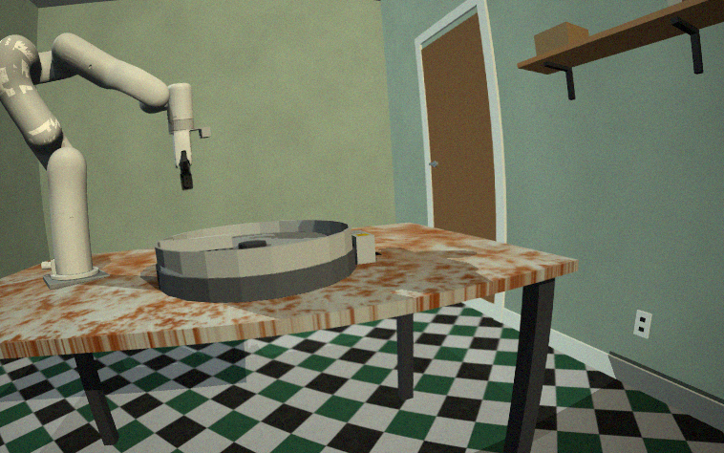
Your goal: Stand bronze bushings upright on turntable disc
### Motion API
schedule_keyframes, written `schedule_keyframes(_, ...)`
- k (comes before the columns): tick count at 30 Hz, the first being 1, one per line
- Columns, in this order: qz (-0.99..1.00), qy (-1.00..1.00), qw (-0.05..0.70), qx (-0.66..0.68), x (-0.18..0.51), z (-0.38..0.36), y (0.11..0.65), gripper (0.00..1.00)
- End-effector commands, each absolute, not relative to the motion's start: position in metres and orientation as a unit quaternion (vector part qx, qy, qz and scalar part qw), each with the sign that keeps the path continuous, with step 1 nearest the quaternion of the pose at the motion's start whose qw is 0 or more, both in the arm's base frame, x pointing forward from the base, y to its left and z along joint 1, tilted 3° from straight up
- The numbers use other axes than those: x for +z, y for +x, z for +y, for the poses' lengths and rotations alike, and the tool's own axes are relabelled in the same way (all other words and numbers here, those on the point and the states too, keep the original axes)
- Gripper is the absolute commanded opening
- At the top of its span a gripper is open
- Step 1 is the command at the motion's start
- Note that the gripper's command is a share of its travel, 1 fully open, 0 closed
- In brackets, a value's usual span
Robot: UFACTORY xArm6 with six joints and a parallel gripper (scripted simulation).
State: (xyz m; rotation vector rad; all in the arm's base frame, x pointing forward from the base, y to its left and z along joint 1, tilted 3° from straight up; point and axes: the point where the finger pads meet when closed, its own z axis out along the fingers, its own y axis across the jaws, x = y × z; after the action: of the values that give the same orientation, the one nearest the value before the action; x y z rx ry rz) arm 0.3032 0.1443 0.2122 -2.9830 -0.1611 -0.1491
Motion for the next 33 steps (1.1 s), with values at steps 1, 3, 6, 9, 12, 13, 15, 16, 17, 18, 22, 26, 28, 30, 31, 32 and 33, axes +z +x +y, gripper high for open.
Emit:
schedule_keyframes(1,0.084,-0.994,0.058,-0.040,0.217,0.081,0.332,1.00)
schedule_keyframes(3,0.086,-0.994,0.057,-0.040,0.218,0.074,0.335,1.00)
schedule_keyframes(6,0.143,-0.988,0.051,-0.036,0.219,0.046,0.340,1.00)
schedule_keyframes(9,0.197,-0.979,0.045,-0.032,0.221,0.020,0.343,1.00)
schedule_keyframes(12,0.289,-0.956,0.035,-0.025,0.223,-0.029,0.343,1.00)
schedule_keyframes(13,0.289,-0.956,0.035,-0.025,0.223,-0.031,0.343,1.00)
schedule_keyframes(15,0.327,-0.944,0.031,-0.022,0.224,-0.051,0.341,1.00)
schedule_keyframes(16,0.357,-0.933,0.028,-0.020,0.225,-0.067,0.338,1.00)
schedule_keyframes(17,0.357,-0.933,0.028,-0.020,0.225,-0.067,0.338,1.00)
schedule_keyframes(18,0.381,-0.924,0.025,-0.018,0.226,-0.080,0.336,1.00)
schedule_keyframes(22,0.418,-0.908,0.021,-0.014,0.227,-0.100,0.330,1.00)
schedule_keyframes(26,0.419,-0.908,0.021,-0.014,0.227,-0.100,0.330,1.00)
schedule_keyframes(28,0.419,-0.908,0.021,-0.014,0.227,-0.100,0.330,1.00)
schedule_keyframes(30,0.419,-0.908,0.021,-0.014,0.227,-0.100,0.330,1.00)
schedule_keyframes(31,0.419,-0.908,0.021,-0.014,0.227,-0.100,0.330,1.00)
schedule_keyframes(32,0.419,-0.908,0.021,-0.014,0.227,-0.100,0.330,1.00)
schedule_keyframes(33,0.419,-0.908,0.021,-0.014,0.227,-0.100,0.330,1.00)
